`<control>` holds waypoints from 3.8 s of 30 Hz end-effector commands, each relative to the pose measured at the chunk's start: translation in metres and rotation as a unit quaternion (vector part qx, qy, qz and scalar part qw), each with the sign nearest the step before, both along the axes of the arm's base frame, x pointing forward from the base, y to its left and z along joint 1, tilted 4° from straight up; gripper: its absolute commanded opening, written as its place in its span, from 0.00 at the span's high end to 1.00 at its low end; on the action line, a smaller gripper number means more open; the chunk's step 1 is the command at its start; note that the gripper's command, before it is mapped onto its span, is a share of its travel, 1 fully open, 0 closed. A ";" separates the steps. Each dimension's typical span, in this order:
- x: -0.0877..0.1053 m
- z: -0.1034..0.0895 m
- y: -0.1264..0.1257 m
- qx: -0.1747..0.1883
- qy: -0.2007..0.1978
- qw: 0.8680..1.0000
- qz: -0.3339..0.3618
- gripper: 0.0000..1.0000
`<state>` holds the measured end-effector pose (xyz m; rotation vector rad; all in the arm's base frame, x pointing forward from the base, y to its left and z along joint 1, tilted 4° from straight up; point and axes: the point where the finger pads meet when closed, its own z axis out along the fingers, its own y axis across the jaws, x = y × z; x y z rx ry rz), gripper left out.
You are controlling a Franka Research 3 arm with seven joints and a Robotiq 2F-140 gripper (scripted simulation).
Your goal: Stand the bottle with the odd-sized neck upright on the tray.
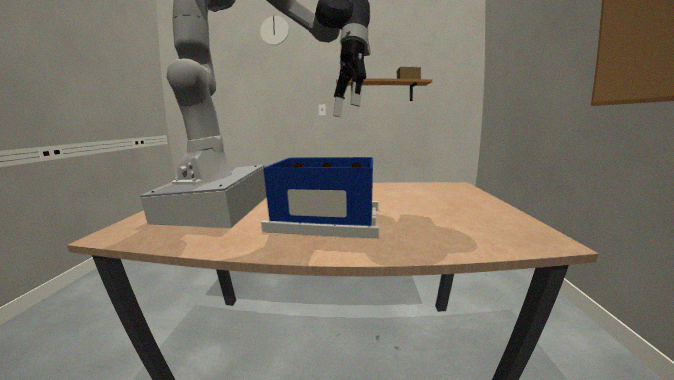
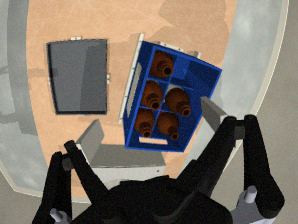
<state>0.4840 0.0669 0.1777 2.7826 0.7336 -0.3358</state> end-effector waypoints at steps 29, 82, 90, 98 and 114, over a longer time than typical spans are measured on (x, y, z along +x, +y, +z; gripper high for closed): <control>-0.055 -0.058 -0.154 0.137 -0.027 0.981 0.136 0.00; -0.055 -0.058 -0.154 0.137 -0.027 0.981 0.136 0.90; -0.055 -0.058 -0.154 0.137 -0.027 0.981 0.136 0.90; -0.056 -0.058 -0.156 0.137 -0.027 0.981 0.136 0.90; -0.058 -0.058 -0.158 0.138 -0.027 0.981 0.136 0.56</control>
